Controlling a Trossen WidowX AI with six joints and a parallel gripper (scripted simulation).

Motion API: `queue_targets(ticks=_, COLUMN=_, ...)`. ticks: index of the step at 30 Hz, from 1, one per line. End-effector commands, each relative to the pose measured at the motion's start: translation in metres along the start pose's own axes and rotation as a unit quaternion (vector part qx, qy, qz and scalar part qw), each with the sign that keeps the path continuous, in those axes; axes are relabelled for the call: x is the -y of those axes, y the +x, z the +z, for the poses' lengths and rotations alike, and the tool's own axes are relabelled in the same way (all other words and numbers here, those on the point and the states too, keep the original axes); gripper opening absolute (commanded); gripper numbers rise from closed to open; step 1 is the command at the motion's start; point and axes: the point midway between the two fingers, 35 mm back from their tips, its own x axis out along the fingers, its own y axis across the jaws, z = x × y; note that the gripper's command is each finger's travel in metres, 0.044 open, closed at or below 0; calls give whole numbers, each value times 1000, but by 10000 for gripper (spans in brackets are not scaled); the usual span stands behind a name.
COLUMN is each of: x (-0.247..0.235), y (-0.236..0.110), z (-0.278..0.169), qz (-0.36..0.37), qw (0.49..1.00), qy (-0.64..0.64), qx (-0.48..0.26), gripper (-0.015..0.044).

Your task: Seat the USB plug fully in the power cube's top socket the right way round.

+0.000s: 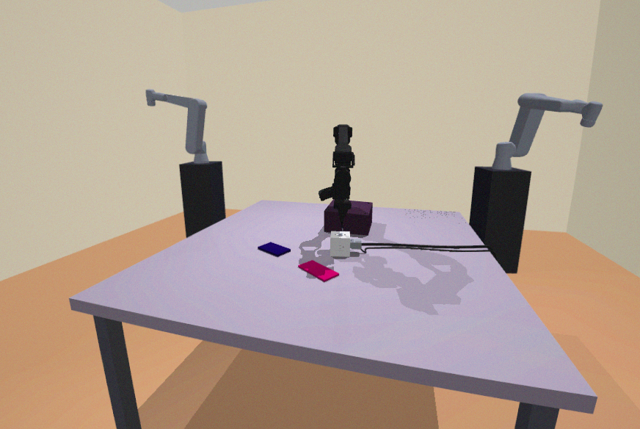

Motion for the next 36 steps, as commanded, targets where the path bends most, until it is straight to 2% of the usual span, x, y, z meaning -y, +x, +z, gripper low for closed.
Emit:
queue_targets(ticks=1, x=0, y=1, z=1, qz=0, qw=1000, qy=3, qx=3, gripper=0)
queue_targets(ticks=36, x=0, y=5, z=3, qz=-1, qw=1000, qy=9, qx=11, gripper=0)
